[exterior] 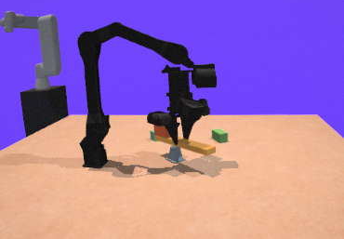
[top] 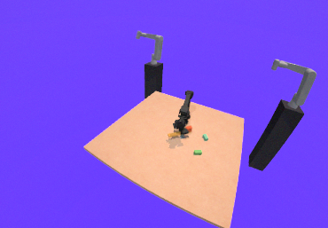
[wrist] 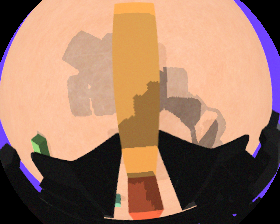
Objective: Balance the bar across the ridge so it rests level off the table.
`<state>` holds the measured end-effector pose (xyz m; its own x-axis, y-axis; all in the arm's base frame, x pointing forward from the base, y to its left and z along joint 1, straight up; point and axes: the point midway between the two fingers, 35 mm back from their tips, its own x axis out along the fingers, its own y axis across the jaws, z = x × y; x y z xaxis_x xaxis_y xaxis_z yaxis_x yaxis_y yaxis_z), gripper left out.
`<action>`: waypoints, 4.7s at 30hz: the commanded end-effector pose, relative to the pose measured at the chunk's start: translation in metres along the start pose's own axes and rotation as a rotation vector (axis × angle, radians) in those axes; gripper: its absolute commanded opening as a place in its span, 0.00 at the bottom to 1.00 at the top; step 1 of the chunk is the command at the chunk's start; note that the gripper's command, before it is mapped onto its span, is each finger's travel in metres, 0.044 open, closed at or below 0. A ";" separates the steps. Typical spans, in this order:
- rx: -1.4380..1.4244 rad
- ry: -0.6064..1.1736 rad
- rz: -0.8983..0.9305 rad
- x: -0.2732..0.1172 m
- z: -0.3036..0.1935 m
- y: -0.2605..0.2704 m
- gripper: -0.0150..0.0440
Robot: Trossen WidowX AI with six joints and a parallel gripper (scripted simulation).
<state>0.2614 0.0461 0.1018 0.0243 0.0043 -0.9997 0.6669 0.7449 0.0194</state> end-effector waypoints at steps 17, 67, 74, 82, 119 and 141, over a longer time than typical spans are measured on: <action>0.001 0.000 0.001 0.002 0.000 0.000 0.25; 0.001 0.000 0.001 0.006 0.000 0.000 0.25; 0.001 0.000 0.001 0.007 0.000 0.000 0.25; 0.001 0.000 0.001 0.007 -0.001 0.000 0.25; 0.001 0.000 0.000 0.010 0.000 0.000 0.25; 0.001 0.000 0.000 0.012 0.000 -0.001 0.25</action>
<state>0.2613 0.0461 0.0927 0.0278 0.0052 -0.9996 0.6669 0.7448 0.0225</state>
